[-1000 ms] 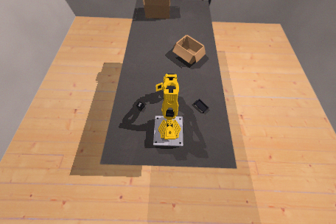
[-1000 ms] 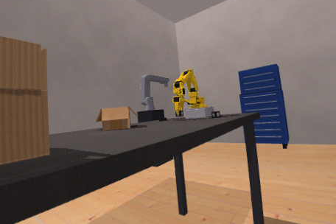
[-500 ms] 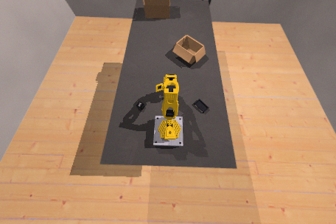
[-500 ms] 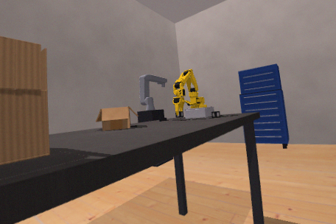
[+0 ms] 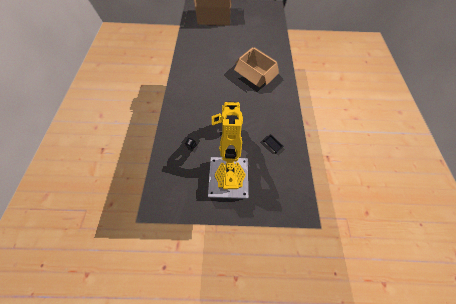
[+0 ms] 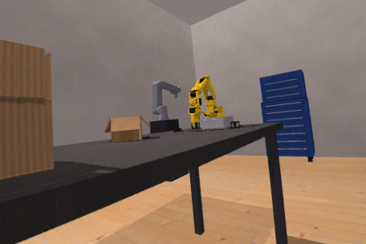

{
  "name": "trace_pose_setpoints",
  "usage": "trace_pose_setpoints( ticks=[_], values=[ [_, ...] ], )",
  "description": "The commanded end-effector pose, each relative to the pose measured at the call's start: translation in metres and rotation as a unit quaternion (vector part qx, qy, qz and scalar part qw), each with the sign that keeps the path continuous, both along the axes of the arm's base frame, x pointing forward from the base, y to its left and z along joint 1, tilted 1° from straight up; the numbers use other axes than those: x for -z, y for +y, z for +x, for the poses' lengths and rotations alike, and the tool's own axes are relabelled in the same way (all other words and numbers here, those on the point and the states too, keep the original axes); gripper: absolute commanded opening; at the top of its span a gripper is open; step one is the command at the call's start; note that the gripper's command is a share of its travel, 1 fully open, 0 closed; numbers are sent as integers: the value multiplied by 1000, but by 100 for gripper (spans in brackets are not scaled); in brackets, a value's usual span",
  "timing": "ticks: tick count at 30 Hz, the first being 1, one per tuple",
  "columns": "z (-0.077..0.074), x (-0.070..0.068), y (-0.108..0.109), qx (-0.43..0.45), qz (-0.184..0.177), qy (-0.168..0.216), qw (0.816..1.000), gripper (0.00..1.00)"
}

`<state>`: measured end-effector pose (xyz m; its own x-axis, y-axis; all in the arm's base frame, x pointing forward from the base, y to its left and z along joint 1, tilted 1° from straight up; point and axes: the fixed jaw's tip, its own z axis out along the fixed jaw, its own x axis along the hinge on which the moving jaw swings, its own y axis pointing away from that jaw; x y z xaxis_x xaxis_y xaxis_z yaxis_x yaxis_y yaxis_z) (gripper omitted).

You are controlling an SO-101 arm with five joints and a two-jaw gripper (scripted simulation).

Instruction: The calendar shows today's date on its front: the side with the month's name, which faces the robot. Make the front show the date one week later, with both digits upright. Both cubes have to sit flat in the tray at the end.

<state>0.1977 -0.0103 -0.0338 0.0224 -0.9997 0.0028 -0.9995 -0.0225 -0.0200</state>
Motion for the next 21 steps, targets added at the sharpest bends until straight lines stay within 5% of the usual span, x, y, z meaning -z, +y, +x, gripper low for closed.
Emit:
trace_pose_setpoints(
  ticks=[1,21],
  values=[
    [-4,5,2,2,1,9,1000,0],
    [-4,12,2,2,1,9,1000,0]
  ],
)
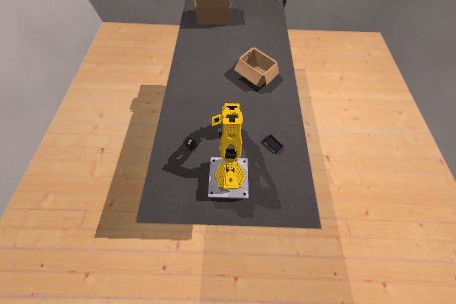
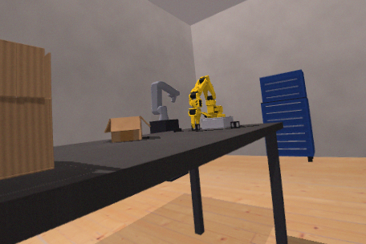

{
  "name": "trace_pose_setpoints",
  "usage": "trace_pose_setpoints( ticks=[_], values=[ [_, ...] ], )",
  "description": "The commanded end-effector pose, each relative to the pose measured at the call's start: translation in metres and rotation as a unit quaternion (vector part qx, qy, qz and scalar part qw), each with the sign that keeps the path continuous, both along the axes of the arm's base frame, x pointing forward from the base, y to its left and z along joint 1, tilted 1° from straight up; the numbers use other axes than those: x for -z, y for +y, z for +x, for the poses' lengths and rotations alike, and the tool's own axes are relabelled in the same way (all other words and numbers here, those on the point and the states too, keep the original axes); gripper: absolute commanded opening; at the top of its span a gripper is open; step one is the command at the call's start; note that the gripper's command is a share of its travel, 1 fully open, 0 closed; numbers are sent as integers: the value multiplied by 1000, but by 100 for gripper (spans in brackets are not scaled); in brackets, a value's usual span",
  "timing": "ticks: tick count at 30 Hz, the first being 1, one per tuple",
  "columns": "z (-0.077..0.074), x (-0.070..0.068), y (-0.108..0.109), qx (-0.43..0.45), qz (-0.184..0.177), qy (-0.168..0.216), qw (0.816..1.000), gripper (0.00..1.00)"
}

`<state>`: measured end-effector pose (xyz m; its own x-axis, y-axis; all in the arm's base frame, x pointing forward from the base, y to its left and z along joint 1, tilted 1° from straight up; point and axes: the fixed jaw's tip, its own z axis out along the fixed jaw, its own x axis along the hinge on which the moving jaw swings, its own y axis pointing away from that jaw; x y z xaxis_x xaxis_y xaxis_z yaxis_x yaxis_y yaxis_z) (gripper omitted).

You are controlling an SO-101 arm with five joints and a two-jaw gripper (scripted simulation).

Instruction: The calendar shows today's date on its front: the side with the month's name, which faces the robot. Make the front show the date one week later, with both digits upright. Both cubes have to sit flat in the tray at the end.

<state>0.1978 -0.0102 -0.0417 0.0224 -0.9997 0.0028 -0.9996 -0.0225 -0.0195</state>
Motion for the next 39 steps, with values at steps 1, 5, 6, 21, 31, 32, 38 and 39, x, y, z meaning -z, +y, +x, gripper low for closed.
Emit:
trace_pose_setpoints(
  ticks=[1,5,6,21,31,32,38,39],
  values=[
    [-4,4,2,2,1,9,1000,0],
    [-4,4,2,1,1,9,1000,0],
    [-4,4,2,1,1,9,1000,0],
    [-4,6,2,2,1,9,1000,0],
    [-4,6,2,2,1,9,1000,17],
    [-4,6,2,2,1,9,1000,18],
    [-4,6,2,1,1,9,1000,19],
    [-4,6,2,1,1,9,1000,19]
  ],
)
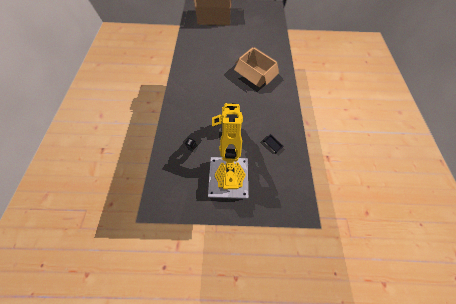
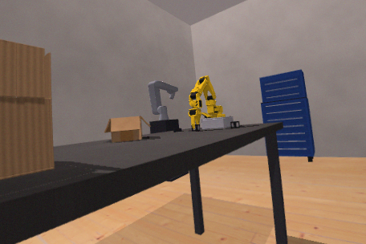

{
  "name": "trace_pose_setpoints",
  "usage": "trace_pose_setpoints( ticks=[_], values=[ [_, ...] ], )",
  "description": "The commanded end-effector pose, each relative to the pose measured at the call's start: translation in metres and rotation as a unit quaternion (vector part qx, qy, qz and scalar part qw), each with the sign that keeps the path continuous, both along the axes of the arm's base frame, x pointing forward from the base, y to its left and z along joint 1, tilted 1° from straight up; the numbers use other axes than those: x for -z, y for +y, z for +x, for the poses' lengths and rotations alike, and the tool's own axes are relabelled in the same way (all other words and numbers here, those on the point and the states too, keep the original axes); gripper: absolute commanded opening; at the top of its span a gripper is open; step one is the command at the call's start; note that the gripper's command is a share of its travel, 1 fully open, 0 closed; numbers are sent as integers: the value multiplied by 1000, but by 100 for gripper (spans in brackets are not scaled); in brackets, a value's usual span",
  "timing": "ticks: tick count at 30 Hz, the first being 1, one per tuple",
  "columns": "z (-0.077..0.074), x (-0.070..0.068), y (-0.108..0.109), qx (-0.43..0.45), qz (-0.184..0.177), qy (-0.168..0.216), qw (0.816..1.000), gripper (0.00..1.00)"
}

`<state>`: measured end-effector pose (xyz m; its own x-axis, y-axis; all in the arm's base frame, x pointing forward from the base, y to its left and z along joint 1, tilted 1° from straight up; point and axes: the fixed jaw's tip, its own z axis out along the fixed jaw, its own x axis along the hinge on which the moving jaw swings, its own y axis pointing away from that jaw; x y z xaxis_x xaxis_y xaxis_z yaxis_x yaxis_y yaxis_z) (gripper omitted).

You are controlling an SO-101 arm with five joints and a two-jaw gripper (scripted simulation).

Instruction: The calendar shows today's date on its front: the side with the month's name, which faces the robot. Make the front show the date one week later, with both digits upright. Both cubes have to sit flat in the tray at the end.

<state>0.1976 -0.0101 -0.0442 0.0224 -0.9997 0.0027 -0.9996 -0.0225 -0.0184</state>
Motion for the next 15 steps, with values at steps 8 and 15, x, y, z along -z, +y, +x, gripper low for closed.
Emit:
trace_pose_setpoints(
  ticks=[8,15],
  values=[
    [-4,3,2,1,1,9,1000,23],
    [-4,3,2,1,1,9,1000,28]
  ],
)
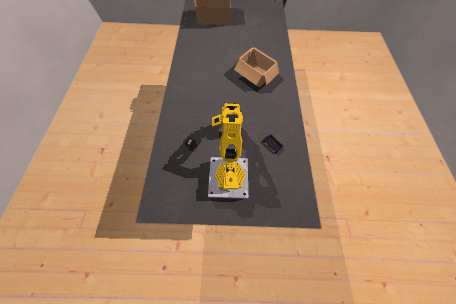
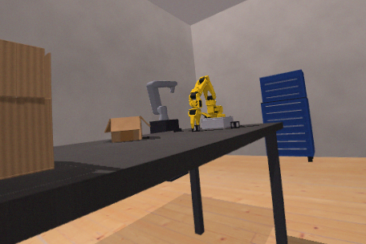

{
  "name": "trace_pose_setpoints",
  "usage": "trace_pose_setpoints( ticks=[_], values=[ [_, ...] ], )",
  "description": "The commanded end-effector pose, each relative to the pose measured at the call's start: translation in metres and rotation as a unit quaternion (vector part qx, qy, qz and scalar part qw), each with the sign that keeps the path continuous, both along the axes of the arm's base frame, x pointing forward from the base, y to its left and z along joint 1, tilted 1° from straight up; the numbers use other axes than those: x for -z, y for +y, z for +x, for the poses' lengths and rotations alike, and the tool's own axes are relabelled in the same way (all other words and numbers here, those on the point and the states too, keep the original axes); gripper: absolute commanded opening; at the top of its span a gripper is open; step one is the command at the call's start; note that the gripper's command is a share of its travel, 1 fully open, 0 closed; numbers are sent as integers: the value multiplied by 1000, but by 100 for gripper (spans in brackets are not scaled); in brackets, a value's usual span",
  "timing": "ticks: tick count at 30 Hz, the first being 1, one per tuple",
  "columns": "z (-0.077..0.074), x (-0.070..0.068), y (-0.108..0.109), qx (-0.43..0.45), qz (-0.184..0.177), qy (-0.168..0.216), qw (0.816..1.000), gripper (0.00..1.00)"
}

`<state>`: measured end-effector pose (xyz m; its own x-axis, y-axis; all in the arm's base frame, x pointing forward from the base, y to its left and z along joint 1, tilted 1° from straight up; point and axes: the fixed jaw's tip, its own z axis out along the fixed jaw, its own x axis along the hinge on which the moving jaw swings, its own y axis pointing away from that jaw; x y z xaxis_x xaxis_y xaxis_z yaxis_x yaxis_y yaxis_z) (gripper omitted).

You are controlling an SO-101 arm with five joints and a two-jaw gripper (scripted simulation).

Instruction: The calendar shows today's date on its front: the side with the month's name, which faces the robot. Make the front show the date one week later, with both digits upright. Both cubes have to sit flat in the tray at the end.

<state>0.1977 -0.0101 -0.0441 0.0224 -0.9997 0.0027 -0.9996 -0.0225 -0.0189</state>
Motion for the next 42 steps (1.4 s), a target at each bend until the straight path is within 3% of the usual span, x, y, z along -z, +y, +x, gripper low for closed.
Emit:
trace_pose_setpoints(
  ticks=[1,9,22,42],
  values=[
    [-4,3,2,1,1,9,1000,29],
    [-4,3,2,1,1,9,1000,35],
    [-4,0,2,1,1,9,1000,36],
    [-4,-53,2,2,1,9,1000,36]
  ],
)
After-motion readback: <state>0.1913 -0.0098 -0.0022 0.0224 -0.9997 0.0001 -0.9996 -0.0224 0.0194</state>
